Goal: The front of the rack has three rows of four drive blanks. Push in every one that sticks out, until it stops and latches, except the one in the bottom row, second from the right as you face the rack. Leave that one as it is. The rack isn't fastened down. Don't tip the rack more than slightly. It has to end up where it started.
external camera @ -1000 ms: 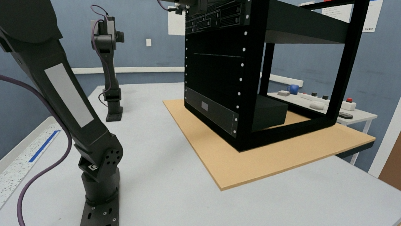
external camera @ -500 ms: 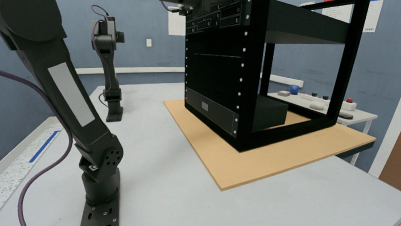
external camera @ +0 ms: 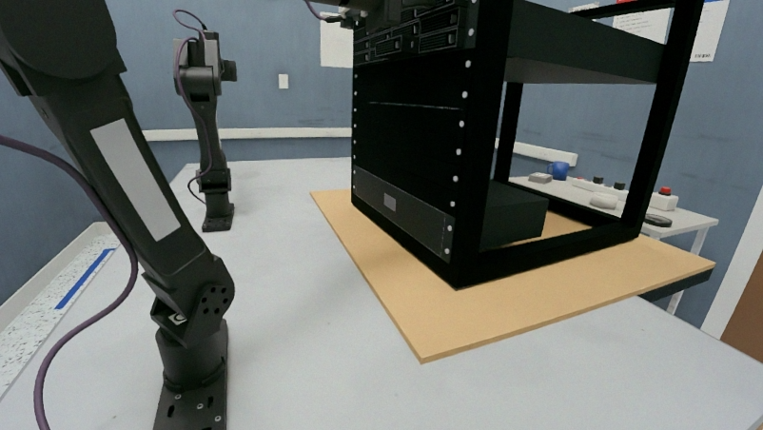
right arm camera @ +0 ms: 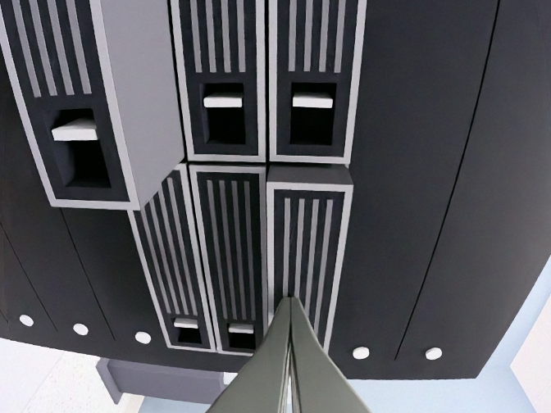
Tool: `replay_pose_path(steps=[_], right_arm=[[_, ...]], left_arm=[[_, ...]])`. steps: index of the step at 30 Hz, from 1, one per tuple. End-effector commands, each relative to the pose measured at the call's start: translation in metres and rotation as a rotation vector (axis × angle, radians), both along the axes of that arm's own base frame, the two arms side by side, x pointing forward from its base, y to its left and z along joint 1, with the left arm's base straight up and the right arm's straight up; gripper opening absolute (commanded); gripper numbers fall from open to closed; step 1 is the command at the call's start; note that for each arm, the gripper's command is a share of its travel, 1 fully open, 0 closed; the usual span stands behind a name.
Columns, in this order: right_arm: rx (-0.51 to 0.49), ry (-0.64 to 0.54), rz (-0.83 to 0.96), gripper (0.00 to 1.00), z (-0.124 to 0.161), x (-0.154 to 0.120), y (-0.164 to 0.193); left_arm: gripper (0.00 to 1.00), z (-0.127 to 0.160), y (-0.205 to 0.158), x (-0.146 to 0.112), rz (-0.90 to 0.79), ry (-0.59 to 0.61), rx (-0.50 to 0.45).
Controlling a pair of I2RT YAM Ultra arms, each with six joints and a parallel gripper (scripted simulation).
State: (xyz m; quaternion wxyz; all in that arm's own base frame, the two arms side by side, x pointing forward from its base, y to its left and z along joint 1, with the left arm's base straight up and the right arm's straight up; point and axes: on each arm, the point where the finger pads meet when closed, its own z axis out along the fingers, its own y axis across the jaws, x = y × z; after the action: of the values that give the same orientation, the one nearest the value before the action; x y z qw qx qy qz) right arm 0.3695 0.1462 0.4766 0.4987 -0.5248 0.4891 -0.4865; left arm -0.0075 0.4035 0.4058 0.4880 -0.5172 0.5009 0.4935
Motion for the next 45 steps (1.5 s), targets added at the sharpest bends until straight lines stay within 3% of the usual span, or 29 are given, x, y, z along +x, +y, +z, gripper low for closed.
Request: replay_pose_path(steps=[1, 45], right_arm=[[0.057, -0.065, 0.008, 0.0, 0.029, -0.007, -0.004], [0.051, -0.057, 0.001, 0.0, 0.025, 0.003, -0.004]], left_arm=[[1.0, 0.01, -0.006, -0.002, 0.0, 0.011, 0.036], [1.0, 0.01, -0.006, -0.002, 0.0, 0.011, 0.036]])
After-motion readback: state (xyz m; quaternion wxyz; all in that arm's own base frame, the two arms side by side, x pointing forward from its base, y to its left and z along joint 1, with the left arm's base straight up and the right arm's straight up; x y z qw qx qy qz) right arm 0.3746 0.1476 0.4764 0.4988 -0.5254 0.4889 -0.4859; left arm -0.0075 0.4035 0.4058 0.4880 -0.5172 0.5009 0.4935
